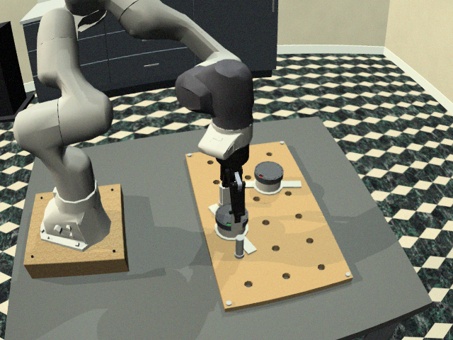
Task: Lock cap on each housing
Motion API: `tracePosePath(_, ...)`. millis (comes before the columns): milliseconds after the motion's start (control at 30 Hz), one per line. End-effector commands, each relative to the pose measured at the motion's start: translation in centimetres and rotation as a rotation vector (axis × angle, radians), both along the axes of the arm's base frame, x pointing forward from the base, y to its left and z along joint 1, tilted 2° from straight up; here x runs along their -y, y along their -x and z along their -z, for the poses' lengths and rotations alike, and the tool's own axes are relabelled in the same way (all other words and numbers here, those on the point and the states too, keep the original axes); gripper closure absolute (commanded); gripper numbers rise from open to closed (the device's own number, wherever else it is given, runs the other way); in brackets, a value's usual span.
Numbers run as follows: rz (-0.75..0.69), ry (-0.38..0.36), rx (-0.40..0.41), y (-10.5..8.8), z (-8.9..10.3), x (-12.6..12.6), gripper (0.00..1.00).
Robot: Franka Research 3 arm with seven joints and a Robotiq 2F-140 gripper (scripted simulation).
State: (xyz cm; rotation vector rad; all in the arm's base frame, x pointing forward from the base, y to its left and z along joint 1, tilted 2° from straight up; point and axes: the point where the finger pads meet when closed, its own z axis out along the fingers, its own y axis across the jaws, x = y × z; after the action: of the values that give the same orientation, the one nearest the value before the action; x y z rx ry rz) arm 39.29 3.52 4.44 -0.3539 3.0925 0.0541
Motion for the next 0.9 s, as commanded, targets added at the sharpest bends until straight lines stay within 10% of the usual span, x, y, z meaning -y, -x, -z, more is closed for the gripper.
tracePosePath(0, -0.076, 0.004, 0.002, 0.13, 0.1, 0.06, 0.9)
tracePosePath(867, -0.408, 0.011, 0.014, 0.13, 0.1, 0.06, 0.9)
